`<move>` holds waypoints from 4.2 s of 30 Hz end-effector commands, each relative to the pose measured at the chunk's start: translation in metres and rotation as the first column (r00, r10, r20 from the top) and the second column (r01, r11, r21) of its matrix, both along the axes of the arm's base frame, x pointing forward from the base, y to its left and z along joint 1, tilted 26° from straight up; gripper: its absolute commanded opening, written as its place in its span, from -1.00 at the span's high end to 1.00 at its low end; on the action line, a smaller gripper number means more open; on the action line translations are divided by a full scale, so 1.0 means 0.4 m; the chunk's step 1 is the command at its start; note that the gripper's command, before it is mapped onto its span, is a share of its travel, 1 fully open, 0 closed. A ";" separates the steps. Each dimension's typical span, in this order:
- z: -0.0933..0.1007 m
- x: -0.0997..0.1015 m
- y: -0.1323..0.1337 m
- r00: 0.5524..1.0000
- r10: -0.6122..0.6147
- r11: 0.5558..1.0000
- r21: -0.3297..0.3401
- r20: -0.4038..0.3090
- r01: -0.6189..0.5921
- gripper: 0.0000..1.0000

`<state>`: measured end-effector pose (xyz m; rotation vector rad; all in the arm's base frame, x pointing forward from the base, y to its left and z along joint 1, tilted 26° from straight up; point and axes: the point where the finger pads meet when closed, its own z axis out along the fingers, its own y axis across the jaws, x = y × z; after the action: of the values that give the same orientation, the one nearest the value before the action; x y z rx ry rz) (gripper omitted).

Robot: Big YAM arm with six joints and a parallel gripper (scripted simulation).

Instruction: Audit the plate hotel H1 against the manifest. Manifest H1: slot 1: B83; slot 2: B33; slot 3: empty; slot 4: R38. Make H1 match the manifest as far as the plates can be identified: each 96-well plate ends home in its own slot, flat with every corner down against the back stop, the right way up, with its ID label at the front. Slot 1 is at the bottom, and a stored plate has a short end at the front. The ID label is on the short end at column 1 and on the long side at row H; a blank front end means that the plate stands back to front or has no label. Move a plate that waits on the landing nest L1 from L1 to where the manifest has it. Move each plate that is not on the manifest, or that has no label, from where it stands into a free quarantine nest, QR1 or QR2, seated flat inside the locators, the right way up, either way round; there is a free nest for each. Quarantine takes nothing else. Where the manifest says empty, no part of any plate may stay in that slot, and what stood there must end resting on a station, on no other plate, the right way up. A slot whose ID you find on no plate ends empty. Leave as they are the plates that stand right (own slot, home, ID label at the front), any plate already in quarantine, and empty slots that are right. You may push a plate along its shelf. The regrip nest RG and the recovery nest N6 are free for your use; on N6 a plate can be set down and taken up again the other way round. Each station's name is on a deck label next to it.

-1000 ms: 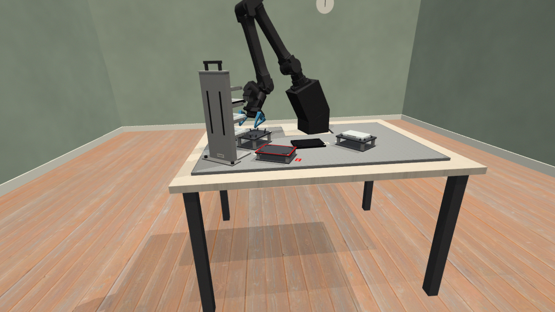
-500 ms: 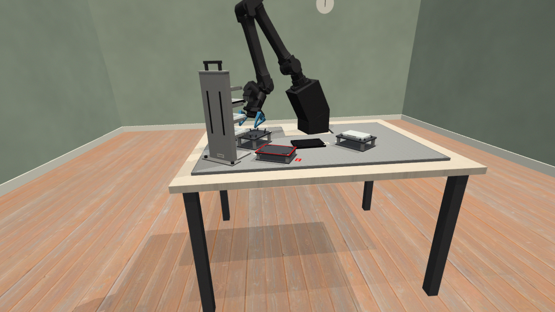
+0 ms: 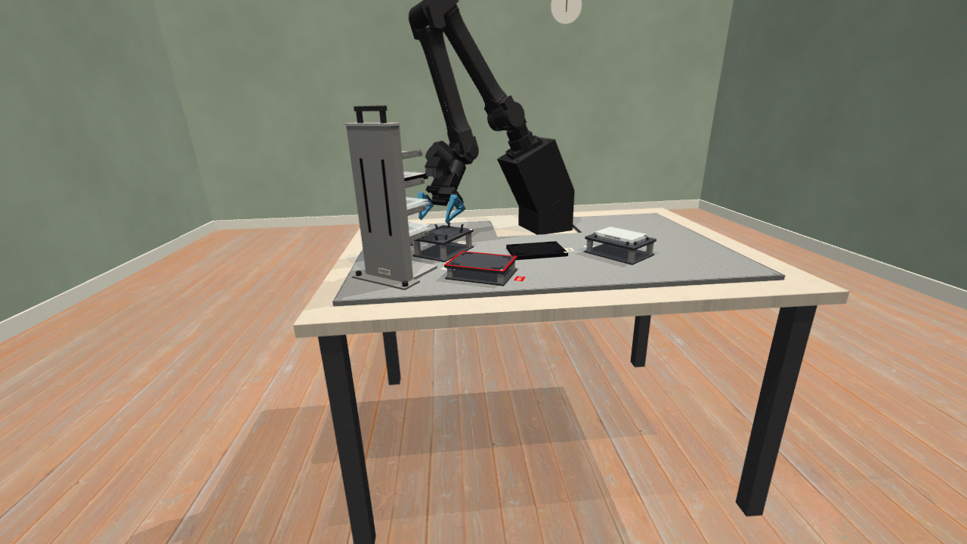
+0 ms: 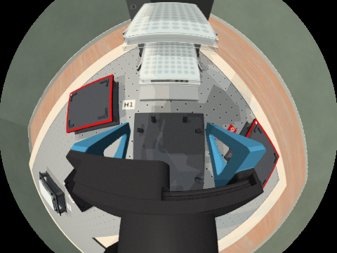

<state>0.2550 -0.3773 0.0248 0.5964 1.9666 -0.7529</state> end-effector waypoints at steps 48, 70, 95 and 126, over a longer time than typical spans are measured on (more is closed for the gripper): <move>0.039 -0.132 0.125 1.000 -0.007 1.000 -0.013 -0.004 0.007 -1.00; 0.130 -0.137 0.185 1.000 0.003 1.000 -0.008 0.014 -0.003 -1.00; 0.215 -0.136 0.260 1.000 0.002 1.000 0.014 0.001 -0.002 -1.00; 0.185 0.029 0.421 0.999 0.003 1.000 -0.012 0.037 -0.003 -1.00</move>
<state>0.2521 -0.2129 0.0890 0.5870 1.9792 -0.7811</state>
